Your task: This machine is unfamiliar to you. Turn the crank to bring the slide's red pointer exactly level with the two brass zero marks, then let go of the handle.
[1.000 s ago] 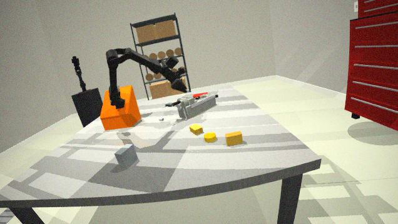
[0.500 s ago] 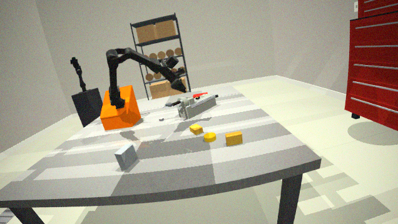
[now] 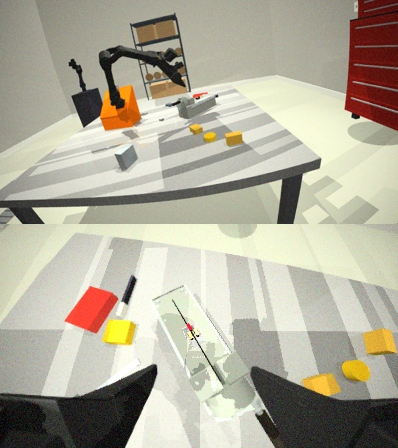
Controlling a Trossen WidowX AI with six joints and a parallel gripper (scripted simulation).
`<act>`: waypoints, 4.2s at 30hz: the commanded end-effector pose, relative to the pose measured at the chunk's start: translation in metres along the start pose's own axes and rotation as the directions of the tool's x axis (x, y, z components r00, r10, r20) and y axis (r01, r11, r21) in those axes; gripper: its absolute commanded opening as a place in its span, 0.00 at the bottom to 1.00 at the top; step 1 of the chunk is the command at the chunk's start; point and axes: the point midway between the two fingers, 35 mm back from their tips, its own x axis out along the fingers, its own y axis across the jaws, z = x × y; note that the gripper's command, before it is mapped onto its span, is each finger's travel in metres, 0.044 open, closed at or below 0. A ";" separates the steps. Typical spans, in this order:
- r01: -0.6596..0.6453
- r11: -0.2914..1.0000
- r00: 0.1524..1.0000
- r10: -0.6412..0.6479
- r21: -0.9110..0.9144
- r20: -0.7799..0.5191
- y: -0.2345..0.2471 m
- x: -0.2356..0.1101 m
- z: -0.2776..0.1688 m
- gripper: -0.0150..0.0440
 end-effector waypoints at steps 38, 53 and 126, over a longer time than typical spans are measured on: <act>-0.246 0.855 0.941 0.324 -0.456 0.099 -0.099 -0.004 -0.074 1.00; -0.246 0.855 0.941 0.324 -0.456 0.098 -0.101 0.016 -0.086 1.00; -0.244 0.855 0.942 0.321 -0.458 0.097 -0.113 0.061 -0.113 0.25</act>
